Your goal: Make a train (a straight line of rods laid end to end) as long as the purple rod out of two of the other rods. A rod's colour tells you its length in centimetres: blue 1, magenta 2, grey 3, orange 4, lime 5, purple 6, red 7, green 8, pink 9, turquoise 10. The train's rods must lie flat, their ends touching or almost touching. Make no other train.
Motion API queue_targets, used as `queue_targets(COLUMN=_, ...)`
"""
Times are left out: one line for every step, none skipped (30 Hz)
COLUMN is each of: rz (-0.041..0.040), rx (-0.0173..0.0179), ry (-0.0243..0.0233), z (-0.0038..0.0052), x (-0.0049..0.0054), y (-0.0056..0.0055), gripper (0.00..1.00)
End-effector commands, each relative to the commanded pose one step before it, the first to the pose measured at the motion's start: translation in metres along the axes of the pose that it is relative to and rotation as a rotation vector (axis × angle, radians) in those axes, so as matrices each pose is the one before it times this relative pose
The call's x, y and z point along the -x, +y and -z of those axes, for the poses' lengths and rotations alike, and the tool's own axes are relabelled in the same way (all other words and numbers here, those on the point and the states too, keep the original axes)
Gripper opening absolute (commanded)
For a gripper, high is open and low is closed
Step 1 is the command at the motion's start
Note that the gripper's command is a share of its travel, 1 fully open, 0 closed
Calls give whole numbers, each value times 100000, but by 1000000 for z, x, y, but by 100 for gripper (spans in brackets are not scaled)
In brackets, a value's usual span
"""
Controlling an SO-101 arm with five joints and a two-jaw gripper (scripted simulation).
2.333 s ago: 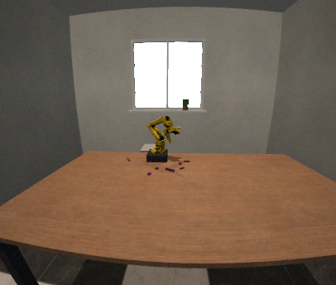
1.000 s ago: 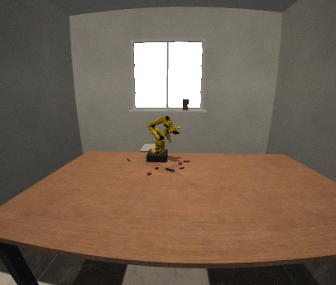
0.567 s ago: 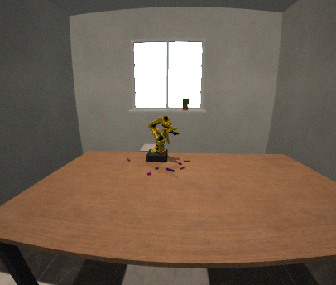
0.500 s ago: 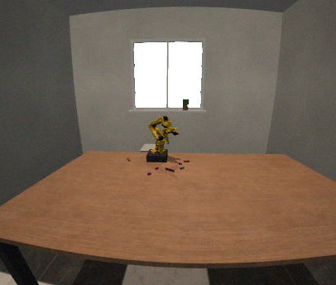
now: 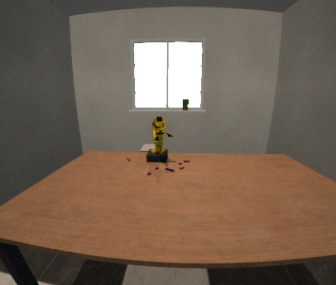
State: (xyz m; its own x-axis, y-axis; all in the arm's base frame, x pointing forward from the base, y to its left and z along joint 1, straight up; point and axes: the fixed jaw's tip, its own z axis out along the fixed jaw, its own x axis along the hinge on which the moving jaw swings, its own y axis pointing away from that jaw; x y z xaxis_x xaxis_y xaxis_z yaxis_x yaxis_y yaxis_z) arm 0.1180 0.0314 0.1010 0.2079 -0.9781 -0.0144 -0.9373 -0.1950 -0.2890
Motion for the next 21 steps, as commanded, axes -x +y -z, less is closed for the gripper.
queue_targets(rz=-6850, rx=2049, ry=2345, z=-2256, x=-10318, y=2496, gripper=100)
queue_targets(rz=-2756, rx=-31, ry=768, z=14, x=-3439, y=-90, gripper=100)
queue_targets(rz=-2548, rx=-29, ry=710, z=12, x=-3180, y=-87, gripper=100)
queue_targets(rz=-2326, rx=-26, ry=648, z=10, x=-2902, y=-82, gripper=100)
queue_targets(rz=-2091, rx=-24, ry=583, z=8, x=-2610, y=-77, gripper=100)
queue_targets(rz=-1849, rx=-21, ry=515, z=6, x=-2308, y=-71, gripper=100)
queue_targets(rz=-1603, rx=-18, ry=447, z=5, x=-2000, y=-64, gripper=100)
queue_targets(rz=-1357, rx=-15, ry=378, z=4, x=-1693, y=-56, gripper=100)
queue_targets(rz=-1115, rx=-13, ry=311, z=2, x=-1392, y=-48, gripper=100)
queue_targets(rz=-883, rx=-10, ry=246, z=2, x=-1102, y=-39, gripper=100)
queue_targets(rz=-666, rx=-8, ry=186, z=1, x=-831, y=-30, gripper=100)
queue_targets(rz=-469, rx=-5, ry=131, z=0, x=-585, y=-22, gripper=100)
queue_targets(rz=-299, rx=-3, ry=83, z=0, x=-373, y=-14, gripper=100)
queue_targets(rz=-161, rx=-2, ry=45, z=0, x=-201, y=-8, gripper=100)
queue_targets(rz=-62, rx=-1, ry=17, z=0, x=-77, y=-3, gripper=100)
queue_targets(rz=-9, rx=0, ry=3, z=0, x=-11, y=0, gripper=100)
queue_targets(rz=0, rx=0, ry=0, z=0, x=0, y=0, gripper=100)
queue_targets(rz=0, rx=0, ry=0, z=0, x=0, y=0, gripper=100)
queue_targets(rz=-85, rx=-47, ry=39, z=-221, x=-160, y=-675, gripper=100)
queue_targets(rz=0, rx=0, ry=0, z=0, x=0, y=0, gripper=100)
queue_targets(rz=0, rx=0, ry=0, z=0, x=0, y=0, gripper=100)
